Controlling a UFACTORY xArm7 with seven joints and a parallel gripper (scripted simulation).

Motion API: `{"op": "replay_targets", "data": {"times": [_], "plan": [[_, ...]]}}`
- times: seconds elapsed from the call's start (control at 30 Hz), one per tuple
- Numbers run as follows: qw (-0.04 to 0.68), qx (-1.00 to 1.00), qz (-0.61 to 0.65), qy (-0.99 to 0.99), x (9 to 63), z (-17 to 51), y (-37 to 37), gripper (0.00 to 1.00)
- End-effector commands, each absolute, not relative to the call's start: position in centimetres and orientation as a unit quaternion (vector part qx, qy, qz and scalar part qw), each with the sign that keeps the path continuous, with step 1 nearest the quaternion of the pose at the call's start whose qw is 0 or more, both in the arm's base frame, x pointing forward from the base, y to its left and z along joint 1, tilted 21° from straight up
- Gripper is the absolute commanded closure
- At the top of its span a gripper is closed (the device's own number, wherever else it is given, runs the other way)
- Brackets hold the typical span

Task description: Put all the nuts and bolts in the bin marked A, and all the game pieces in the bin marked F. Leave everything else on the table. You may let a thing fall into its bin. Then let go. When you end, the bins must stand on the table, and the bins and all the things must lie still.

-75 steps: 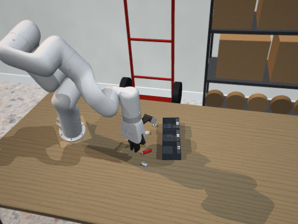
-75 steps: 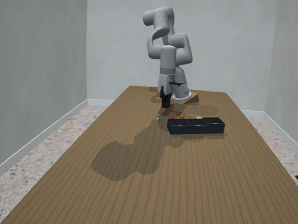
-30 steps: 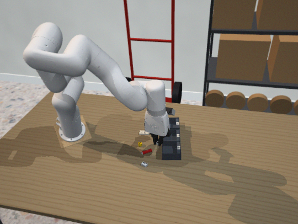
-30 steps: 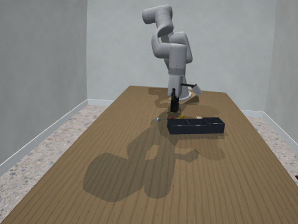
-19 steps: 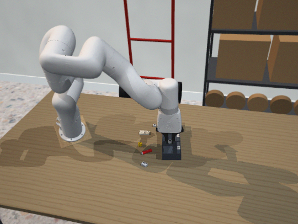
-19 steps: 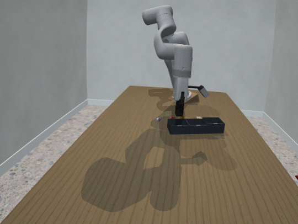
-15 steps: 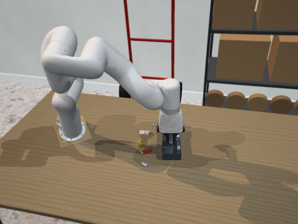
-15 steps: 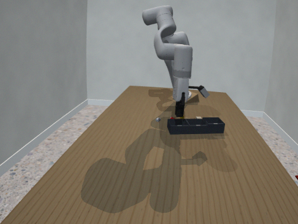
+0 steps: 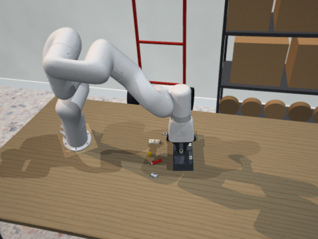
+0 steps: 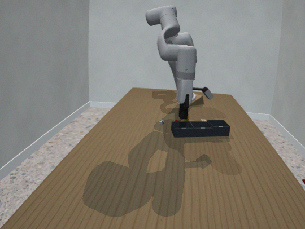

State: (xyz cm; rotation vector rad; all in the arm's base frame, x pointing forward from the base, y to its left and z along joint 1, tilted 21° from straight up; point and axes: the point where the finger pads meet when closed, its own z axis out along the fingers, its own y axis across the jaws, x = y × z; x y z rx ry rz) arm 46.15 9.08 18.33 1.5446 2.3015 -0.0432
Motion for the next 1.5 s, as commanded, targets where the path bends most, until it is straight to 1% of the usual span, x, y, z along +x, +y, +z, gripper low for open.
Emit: {"op": "replay_targets", "data": {"times": [0.0, 0.33, 1.47], "plan": [[0.185, 0.547, -0.014, 0.816, 46.2, 18.5, 9.2, 1.00], [0.185, 0.547, -0.014, 0.816, 46.2, 18.5, 9.1, 1.00], [0.185, 0.547, -0.014, 0.816, 47.6, 13.7, 8.0, 1.00]]}}
